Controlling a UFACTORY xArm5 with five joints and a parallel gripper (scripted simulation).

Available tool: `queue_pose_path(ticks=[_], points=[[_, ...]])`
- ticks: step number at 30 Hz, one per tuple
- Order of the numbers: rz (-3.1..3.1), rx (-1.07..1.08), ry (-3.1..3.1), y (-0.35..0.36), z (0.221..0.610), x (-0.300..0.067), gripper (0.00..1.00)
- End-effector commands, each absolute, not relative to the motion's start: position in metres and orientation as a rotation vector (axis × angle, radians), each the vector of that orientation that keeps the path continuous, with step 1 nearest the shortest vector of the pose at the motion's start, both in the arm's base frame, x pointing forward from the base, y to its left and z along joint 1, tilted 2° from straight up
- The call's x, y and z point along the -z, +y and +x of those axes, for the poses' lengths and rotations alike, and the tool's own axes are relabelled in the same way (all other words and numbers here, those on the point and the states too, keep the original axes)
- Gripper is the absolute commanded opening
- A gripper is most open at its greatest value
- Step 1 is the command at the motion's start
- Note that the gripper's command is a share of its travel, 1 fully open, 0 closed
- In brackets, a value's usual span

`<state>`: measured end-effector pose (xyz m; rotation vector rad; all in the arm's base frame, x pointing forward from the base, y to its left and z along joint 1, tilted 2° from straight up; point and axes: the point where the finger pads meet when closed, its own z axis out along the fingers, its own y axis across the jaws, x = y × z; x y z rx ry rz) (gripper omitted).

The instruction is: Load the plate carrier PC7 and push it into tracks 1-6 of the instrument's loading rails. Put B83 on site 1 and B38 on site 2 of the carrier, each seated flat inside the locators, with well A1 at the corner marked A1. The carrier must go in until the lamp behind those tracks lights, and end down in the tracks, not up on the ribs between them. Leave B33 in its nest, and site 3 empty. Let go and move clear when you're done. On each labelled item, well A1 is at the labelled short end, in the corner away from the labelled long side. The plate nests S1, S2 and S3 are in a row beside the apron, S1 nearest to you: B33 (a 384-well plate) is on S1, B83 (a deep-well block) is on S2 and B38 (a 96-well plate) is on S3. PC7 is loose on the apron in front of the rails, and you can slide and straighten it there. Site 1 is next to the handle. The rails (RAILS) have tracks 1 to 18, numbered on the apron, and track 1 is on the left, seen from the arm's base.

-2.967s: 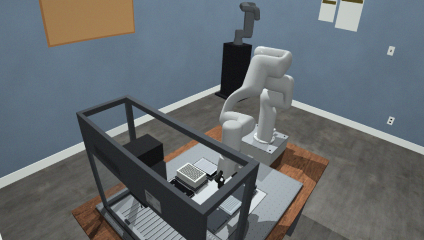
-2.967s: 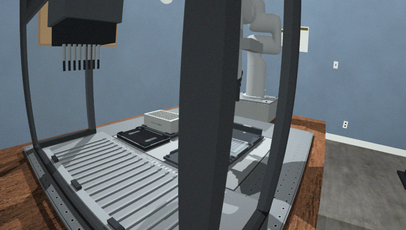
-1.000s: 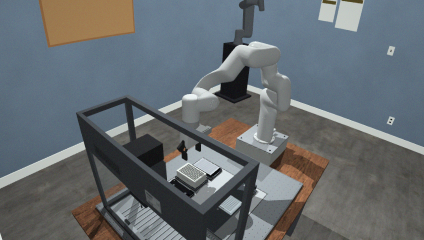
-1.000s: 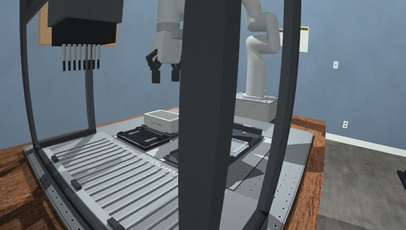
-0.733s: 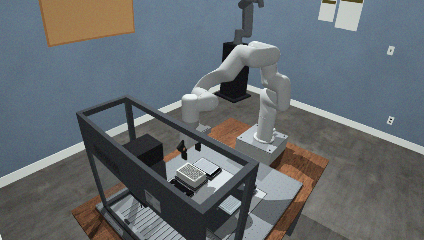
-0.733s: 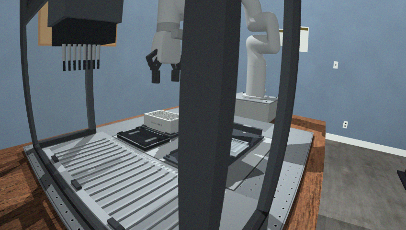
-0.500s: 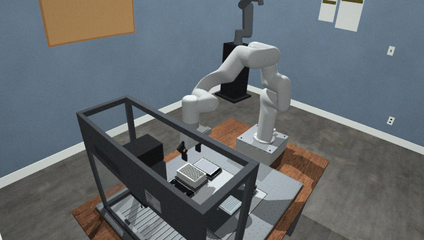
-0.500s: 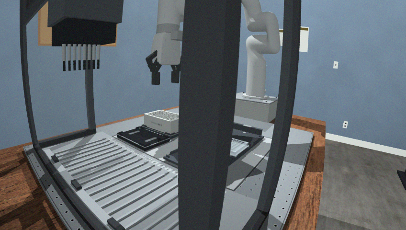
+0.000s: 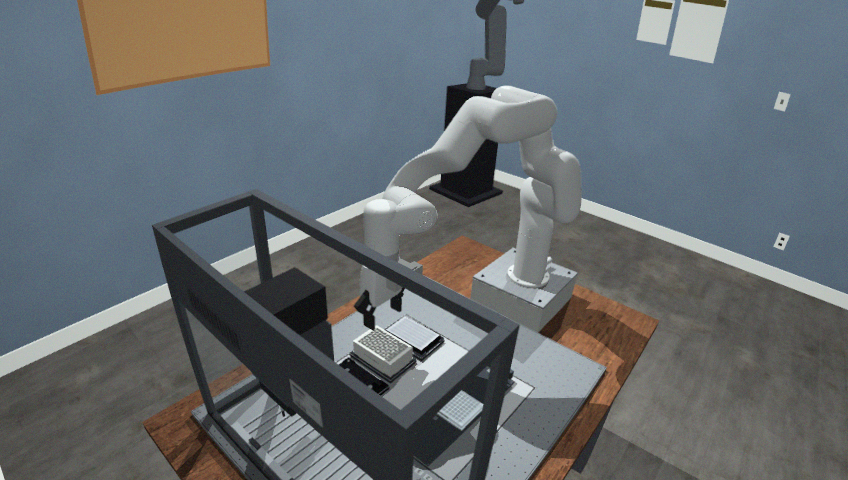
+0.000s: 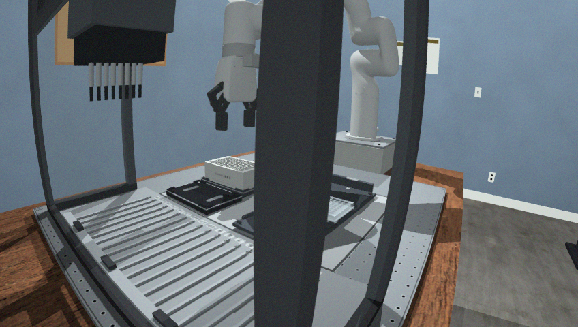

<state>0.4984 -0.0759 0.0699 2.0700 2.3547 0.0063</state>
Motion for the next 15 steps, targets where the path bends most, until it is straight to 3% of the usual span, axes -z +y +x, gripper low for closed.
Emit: queue_pose_path(ticks=[1,15], points=[[2.058,0.024,2.341,-0.076,0.5,-0.064,1.0],[2.058,0.024,2.341,-0.077,0.5,-0.044,1.0]])
